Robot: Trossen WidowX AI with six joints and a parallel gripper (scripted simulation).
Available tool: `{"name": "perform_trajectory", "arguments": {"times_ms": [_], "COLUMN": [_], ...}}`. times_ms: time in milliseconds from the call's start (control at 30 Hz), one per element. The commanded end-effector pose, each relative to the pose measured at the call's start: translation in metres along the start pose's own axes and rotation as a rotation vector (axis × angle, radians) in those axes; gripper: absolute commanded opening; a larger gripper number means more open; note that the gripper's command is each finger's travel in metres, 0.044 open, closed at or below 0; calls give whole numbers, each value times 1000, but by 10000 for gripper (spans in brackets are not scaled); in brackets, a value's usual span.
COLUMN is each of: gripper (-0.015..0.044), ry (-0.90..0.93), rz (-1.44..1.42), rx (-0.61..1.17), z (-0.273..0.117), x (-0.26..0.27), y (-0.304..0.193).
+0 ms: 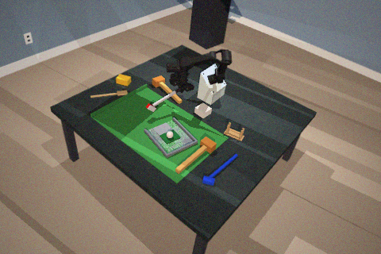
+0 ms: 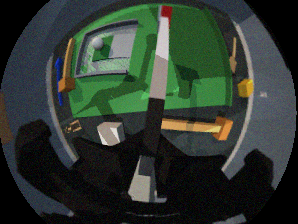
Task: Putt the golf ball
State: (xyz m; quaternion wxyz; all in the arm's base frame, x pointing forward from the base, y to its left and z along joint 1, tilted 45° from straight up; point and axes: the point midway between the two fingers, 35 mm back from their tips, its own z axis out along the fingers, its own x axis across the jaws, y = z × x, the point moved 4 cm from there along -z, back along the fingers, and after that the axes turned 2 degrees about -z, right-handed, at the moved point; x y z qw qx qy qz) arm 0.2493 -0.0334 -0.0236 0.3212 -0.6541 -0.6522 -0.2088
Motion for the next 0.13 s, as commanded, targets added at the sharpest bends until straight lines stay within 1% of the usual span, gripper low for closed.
{"name": "perform_trajectory", "arguments": {"times_ms": [0,100], "gripper": [0,0], "ry": [0,0], "rz": [2,2], "rx": [-3,-3], "z": [0,0], "x": [0,0], "y": [0,0]}}
